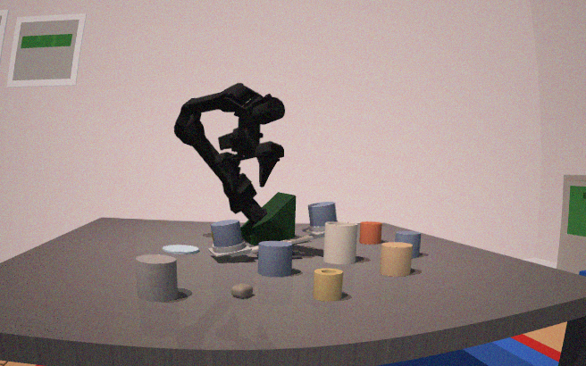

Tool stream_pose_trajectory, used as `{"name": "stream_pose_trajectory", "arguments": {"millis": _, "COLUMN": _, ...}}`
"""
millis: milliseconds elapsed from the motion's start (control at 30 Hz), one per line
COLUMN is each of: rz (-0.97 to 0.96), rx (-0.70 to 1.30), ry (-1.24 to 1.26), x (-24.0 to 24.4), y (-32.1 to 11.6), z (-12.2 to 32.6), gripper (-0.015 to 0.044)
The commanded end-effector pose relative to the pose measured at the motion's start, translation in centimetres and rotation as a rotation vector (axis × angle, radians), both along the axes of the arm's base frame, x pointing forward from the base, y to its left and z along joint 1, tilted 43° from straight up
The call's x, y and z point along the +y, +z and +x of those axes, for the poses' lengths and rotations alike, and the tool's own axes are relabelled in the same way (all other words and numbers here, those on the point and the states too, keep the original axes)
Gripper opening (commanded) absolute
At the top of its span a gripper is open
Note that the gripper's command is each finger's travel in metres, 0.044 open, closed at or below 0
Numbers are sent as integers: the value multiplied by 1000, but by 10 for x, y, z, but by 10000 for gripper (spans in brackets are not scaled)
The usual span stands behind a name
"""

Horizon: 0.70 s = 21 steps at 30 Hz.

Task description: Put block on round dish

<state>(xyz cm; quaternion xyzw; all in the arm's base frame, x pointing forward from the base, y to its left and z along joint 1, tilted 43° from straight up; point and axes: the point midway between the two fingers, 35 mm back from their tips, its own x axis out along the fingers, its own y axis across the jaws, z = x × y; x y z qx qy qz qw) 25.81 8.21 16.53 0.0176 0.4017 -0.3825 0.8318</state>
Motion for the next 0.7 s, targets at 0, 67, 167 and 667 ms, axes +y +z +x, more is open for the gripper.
{"name": "stream_pose_trajectory", "arguments": {"millis": 0, "rz": 34, "rx": -27, "ry": -96, "x": -10, "y": 1, "z": 10, "gripper": 440}}
{"name": "stream_pose_trajectory", "arguments": {"millis": 67, "rz": 51, "rx": -46, "ry": -153, "x": -16, "y": 2, "z": 15, "gripper": 440}}
{"name": "stream_pose_trajectory", "arguments": {"millis": 167, "rz": 76, "rx": -74, "ry": -238, "x": -27, "y": 2, "z": 24, "gripper": 440}}
{"name": "stream_pose_trajectory", "arguments": {"millis": 667, "rz": 145, "rx": -179, "ry": -532, "x": -65, "y": 4, "z": 47, "gripper": 440}}
